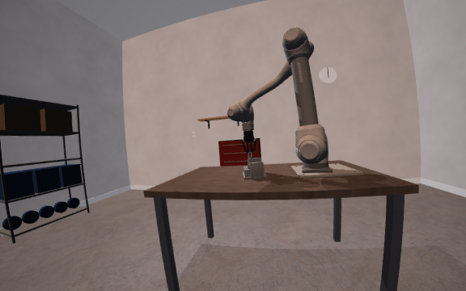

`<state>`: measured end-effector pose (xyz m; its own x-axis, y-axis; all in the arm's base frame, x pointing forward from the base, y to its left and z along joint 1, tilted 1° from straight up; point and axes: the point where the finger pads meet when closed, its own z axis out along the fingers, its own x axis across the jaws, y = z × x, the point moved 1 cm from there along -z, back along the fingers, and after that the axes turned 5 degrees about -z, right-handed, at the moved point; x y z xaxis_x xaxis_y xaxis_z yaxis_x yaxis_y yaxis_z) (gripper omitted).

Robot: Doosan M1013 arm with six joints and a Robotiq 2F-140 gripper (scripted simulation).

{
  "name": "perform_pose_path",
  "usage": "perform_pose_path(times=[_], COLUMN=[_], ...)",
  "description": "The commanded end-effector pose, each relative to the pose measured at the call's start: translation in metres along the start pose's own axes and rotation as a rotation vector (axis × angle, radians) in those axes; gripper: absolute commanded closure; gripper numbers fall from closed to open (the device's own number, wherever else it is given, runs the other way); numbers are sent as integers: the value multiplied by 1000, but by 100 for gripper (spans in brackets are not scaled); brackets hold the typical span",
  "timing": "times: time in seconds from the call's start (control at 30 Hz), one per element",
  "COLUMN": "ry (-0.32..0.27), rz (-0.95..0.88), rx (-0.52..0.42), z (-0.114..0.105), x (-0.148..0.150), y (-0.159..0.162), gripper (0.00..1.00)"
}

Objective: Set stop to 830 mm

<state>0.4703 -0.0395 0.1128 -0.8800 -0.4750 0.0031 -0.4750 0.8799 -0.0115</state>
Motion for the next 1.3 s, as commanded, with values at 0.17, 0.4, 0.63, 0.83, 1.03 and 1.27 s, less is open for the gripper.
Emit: perform_pose_path(times=[0.17, 0.4, 0.63, 0.83, 1.03, 1.27], ry=[1, 1, 1, 1, 1, 1], rz=[0, 0, 0, 0, 0, 0], rx=[0, 0, 0, 0, 0, 0], z=[-3, -5, -3, 4, 16, 26], x=[7, 16, 26, 36, 43, 44], y=[1, 1, 2, 3, 4, 4], gripper=[96, 96, 96, 96, 96, 96])
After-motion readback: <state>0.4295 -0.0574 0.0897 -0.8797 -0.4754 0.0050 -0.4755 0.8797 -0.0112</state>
